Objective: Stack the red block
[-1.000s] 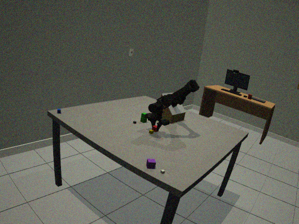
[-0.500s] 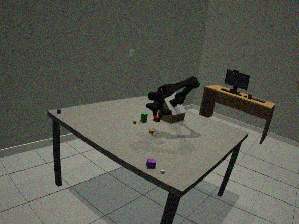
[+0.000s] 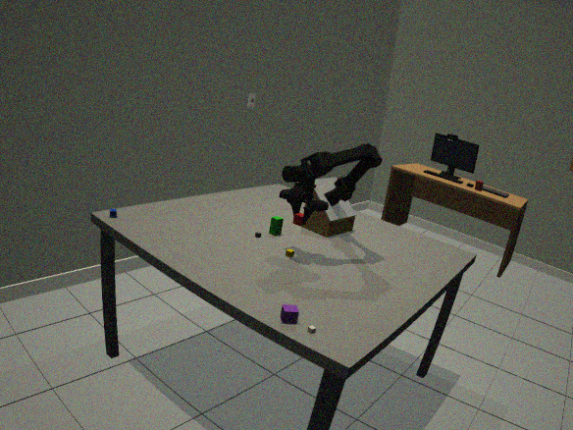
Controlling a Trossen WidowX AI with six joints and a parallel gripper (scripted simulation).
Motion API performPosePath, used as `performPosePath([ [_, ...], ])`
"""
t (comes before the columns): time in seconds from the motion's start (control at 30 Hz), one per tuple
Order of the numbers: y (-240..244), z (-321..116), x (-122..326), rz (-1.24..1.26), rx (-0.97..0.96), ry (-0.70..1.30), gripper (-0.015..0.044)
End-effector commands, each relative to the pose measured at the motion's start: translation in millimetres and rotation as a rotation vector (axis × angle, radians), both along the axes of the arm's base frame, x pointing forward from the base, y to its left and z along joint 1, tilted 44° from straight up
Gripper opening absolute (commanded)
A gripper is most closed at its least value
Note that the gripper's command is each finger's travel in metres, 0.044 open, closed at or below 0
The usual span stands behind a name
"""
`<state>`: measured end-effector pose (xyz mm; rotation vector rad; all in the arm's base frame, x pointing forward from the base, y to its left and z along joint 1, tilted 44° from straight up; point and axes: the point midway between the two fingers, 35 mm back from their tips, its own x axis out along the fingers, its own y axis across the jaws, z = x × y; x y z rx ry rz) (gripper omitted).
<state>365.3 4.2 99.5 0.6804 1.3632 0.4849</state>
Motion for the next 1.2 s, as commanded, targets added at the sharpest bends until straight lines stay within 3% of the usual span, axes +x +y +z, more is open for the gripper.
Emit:
performPosePath([
  [0.0,-21.6,-20.8,-8.6,-0.008,-0.010,0.012,0.0000],
  [0.67,-107.8,-119.0,-91.1,-0.006,-0.013,0.018,0.0000],
  [1.17,-102.6,-144.3,-106.4,-0.004,-0.003,0.015,0.0000],
])
